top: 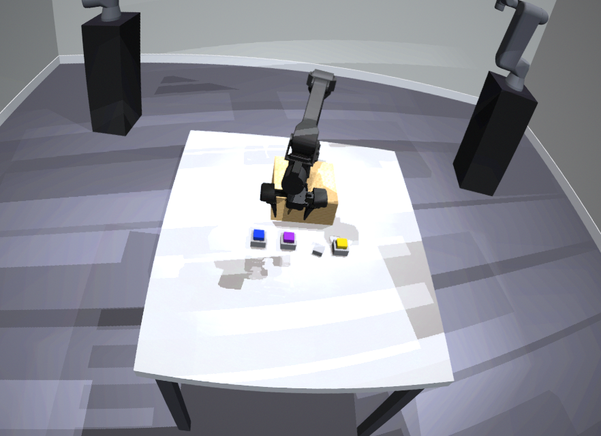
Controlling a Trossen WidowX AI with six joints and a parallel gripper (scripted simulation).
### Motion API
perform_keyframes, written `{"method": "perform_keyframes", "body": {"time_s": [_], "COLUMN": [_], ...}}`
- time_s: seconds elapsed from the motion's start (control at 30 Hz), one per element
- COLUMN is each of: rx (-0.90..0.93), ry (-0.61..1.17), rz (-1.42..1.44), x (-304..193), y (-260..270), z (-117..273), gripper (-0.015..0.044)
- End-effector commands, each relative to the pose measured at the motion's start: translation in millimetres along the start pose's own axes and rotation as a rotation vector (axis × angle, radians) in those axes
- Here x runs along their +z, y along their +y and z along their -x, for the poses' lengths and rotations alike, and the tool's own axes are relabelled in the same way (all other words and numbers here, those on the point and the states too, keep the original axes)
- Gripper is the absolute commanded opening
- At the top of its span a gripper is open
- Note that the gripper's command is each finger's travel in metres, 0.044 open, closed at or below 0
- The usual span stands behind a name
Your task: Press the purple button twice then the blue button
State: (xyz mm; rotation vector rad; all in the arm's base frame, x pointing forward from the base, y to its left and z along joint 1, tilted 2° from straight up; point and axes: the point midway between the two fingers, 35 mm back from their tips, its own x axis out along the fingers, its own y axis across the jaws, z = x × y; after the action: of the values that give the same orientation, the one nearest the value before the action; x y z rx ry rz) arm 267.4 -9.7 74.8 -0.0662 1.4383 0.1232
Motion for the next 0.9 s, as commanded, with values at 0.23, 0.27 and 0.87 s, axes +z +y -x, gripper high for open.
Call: {"method": "perform_keyframes", "body": {"time_s": [0.23, 0.27, 0.87], "rx": [-0.002, -0.001, -0.001], "ry": [0.097, 0.097, 0.097], "rz": [0.015, 0.015, 0.015], "x": [-23.1, -25.1, -25.9], "y": [11.3, 11.4, 11.5], "z": [-58.7, -68.6, -72.1], "gripper": [0.0295, 0.0269, 0.002]}}
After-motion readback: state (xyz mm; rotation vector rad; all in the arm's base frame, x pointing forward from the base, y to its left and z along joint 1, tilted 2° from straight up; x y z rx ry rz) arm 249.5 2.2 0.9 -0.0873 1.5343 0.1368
